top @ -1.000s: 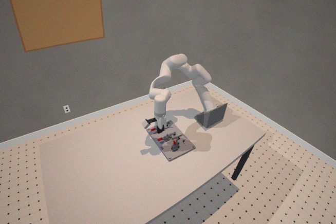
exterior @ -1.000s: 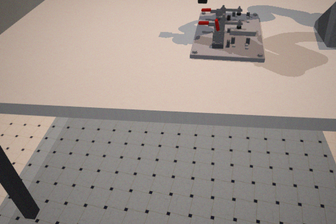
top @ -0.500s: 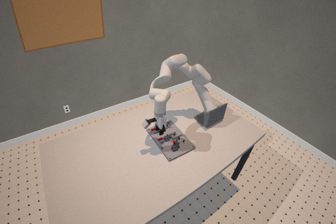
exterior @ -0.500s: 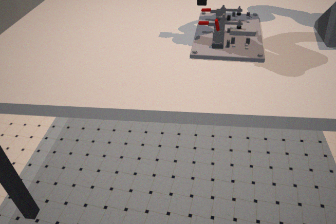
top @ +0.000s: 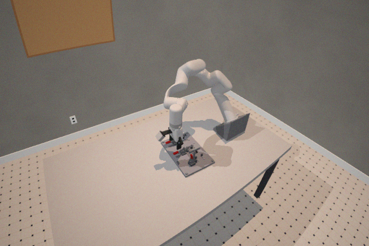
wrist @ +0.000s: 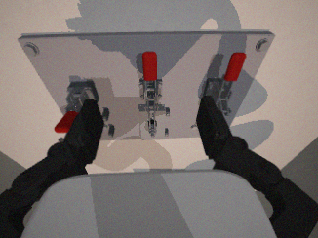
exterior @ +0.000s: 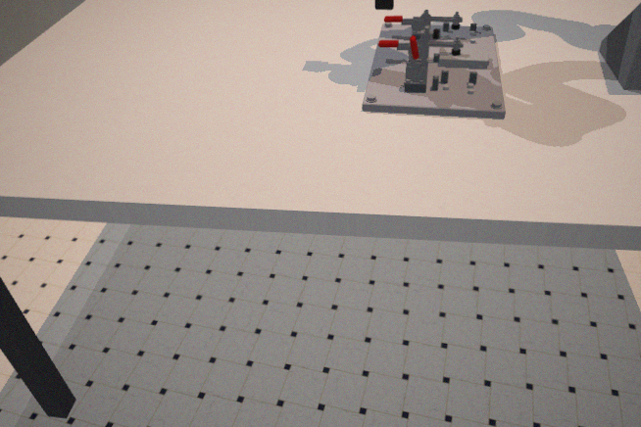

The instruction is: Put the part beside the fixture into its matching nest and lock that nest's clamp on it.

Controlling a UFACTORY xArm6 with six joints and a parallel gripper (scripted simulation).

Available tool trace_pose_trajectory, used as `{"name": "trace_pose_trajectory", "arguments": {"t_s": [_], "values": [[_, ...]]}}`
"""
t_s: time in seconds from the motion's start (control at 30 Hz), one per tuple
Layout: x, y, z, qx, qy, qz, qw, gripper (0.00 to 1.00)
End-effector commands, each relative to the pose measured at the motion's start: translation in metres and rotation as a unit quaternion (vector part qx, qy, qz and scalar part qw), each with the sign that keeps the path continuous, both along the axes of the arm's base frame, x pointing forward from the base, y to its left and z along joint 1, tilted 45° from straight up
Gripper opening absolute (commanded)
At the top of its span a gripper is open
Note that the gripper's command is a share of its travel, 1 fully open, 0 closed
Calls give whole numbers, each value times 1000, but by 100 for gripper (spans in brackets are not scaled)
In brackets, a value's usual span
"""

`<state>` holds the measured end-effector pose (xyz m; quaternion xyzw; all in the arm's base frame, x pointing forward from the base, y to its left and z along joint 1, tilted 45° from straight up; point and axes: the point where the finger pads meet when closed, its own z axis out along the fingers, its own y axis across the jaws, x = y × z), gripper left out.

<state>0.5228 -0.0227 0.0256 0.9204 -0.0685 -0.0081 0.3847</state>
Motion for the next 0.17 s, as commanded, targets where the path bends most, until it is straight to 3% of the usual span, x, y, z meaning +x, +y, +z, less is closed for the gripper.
{"name": "trace_pose_trajectory", "arguments": {"t_s": [0.0, 0.13], "values": [[1, 1, 1, 1, -2, 1, 1000, 100], [1, 1, 1, 1, -2, 1, 1000, 100]]}}
